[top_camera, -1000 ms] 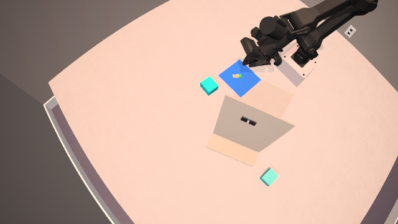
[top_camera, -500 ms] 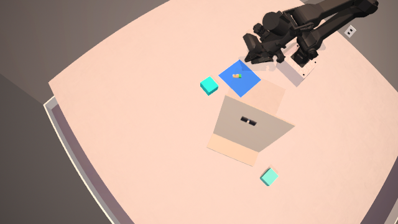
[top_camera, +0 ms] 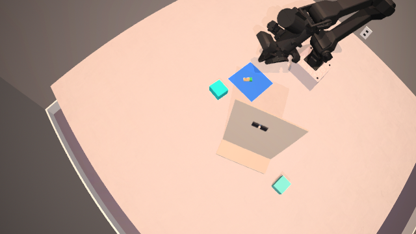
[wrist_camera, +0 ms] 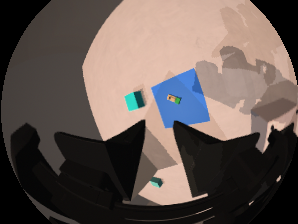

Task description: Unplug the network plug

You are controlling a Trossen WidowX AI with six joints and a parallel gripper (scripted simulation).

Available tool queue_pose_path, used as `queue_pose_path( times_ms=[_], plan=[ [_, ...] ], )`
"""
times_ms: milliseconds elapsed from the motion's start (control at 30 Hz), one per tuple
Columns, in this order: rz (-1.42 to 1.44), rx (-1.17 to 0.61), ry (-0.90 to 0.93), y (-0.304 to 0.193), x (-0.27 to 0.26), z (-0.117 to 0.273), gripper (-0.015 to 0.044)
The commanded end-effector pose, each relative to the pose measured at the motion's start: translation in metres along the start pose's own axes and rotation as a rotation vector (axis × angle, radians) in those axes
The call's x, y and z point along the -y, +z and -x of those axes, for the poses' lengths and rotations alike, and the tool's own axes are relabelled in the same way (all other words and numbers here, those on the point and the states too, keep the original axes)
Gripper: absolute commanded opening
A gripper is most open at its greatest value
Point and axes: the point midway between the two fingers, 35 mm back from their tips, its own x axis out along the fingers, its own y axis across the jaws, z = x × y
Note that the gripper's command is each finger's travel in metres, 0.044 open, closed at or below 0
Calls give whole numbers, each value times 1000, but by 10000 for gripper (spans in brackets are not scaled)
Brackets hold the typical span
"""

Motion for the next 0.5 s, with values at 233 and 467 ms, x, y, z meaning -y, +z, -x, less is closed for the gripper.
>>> queue_pose_path(
  times_ms=[233, 467],
  plan=[
    [-2, 2, 8, 0, -23, 24, 156],
    [-3, 2, 9, 0, -36, 42, 156]
  ],
)
